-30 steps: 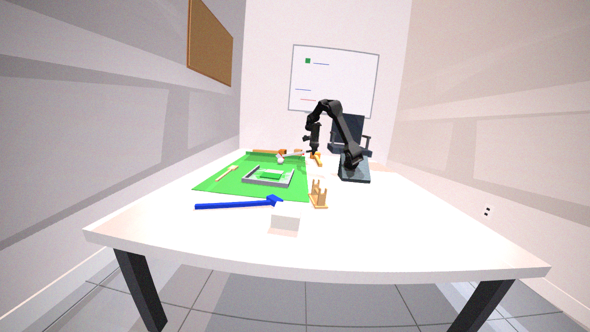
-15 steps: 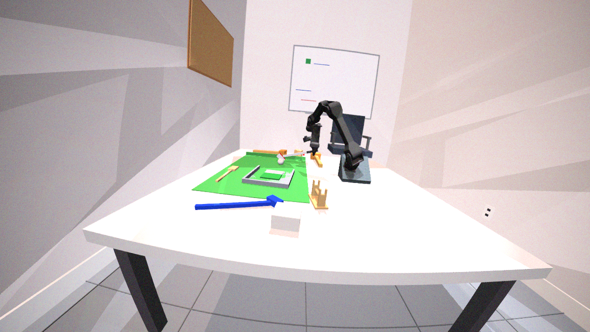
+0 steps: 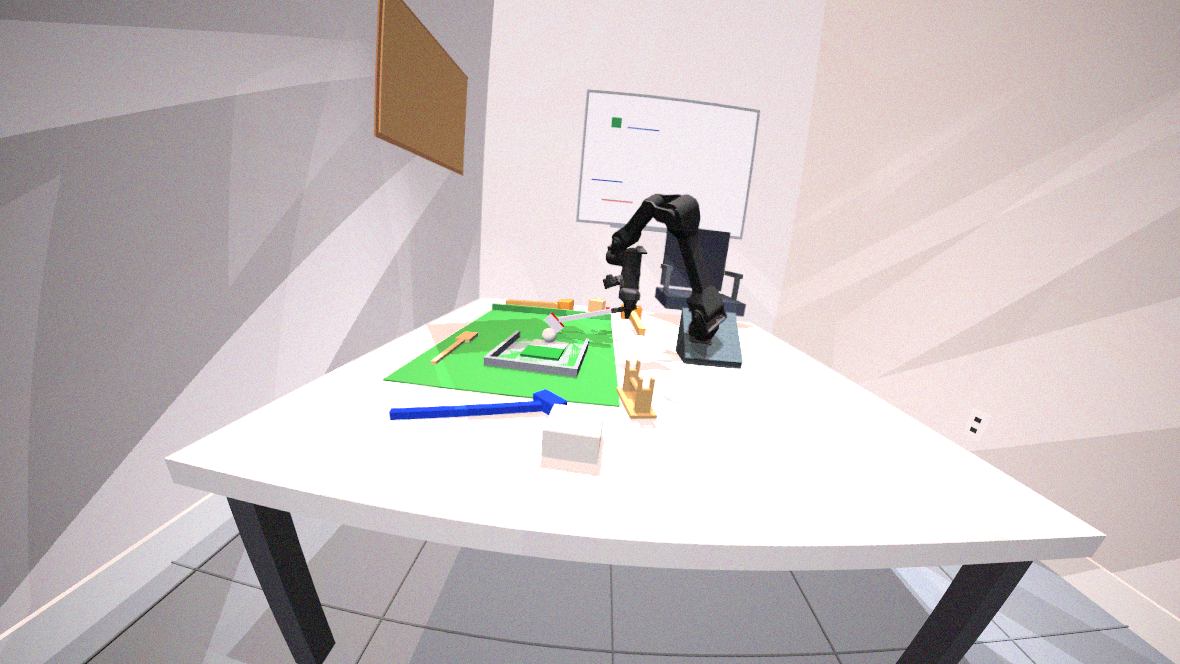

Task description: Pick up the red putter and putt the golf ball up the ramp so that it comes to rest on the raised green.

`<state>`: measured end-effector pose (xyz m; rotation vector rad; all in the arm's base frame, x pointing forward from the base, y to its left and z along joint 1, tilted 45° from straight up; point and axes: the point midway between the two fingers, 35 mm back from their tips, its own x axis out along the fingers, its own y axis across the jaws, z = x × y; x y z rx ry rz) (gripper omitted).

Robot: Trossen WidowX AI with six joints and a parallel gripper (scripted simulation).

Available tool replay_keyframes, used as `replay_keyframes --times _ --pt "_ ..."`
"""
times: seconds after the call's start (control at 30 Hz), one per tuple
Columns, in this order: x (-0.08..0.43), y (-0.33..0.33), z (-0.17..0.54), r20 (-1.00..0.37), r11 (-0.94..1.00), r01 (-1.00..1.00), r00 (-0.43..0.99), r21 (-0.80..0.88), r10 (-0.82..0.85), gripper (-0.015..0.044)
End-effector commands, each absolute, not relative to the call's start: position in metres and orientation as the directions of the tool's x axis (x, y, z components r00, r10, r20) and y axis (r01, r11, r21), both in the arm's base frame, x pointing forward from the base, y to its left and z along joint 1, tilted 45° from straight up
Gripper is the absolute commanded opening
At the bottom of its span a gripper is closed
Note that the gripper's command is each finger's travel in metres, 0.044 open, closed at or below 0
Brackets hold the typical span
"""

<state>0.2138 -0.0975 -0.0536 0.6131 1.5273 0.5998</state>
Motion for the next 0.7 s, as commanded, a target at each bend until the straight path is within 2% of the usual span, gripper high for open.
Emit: replay_keyframes --times 0.0,0.3,0.67 --pt "0.215 -0.104 -0.044 -0.718 0.718 0.031 -0.024 0.695 0.696 0.0" --pt "0.215 -0.136 -0.01 -0.718 0.719 0.031 -0.024 0.695 0.695 0.0" --pt "0.215 -0.131 -0.016 -0.717 0.718 0.038 -0.027 0.695 0.696 0.0"
